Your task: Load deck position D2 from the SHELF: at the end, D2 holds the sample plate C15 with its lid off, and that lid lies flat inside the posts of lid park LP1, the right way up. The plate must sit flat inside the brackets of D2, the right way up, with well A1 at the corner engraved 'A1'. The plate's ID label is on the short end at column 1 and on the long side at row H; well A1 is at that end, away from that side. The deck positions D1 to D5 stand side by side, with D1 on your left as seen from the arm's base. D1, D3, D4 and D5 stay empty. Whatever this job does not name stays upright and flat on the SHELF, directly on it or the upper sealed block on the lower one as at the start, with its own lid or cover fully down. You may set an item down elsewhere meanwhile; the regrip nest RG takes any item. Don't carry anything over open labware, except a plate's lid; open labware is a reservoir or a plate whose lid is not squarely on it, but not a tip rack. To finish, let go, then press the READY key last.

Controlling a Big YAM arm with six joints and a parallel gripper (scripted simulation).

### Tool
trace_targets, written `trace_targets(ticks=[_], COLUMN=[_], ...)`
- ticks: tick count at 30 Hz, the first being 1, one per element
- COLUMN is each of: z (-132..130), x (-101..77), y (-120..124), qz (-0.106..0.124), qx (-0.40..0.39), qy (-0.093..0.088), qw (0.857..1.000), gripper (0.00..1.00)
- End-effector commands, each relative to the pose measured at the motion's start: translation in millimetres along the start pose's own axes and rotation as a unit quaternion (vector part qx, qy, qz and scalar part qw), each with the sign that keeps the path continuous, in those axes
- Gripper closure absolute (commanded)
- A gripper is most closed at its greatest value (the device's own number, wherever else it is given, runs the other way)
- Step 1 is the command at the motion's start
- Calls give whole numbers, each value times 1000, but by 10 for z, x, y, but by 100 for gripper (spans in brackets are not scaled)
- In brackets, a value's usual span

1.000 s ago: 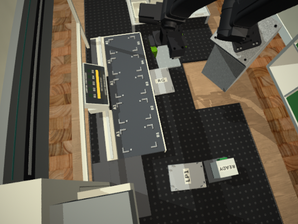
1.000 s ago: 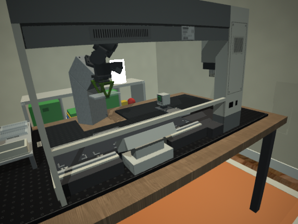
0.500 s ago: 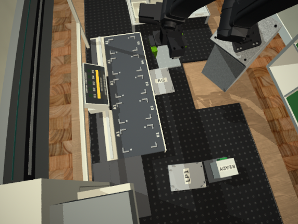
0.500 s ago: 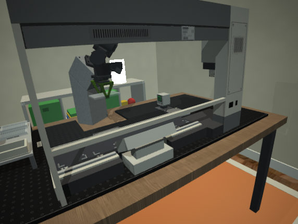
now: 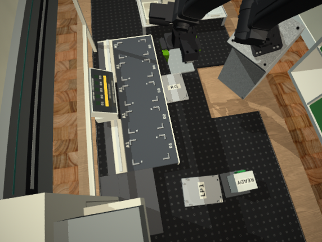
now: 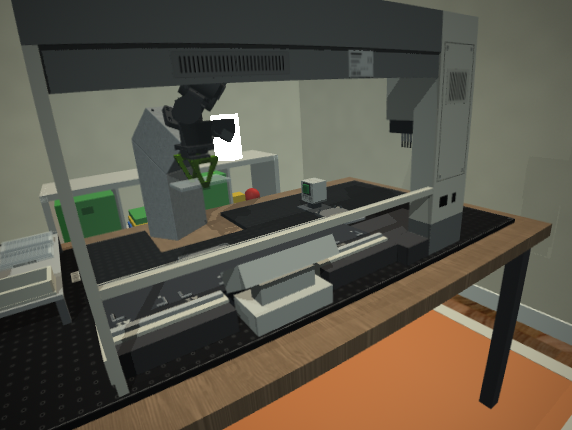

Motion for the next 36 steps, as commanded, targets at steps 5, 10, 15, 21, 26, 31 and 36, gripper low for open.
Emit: trace_targets(ticks=[5,10,15,21,26,31,36], z=[-116,-116,-121,-123,-158,-144,-134], x=[-42,-41,-43,-43,-2,102,190], y=[60,62,64,66,45,18,16], qz=[3,2,3,3,2,0,-1], qx=[-2,-1,-2,-2,-8,-6,-5], qy=[6,6,6,6,11,7,6], qw=[1000,1000,1000,1000,1000,1000,1000], gripper=[100,100,100,100,100,100,100])
Point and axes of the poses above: the point where the finger pads meet when closed, its own x axis out along the fingers, its own z axis across the jaws, y = z × x, the point moved 1 cm from there along -x, back along the fingers, and after that the axes turned 8 degrees about x, right-handed, at the moved point
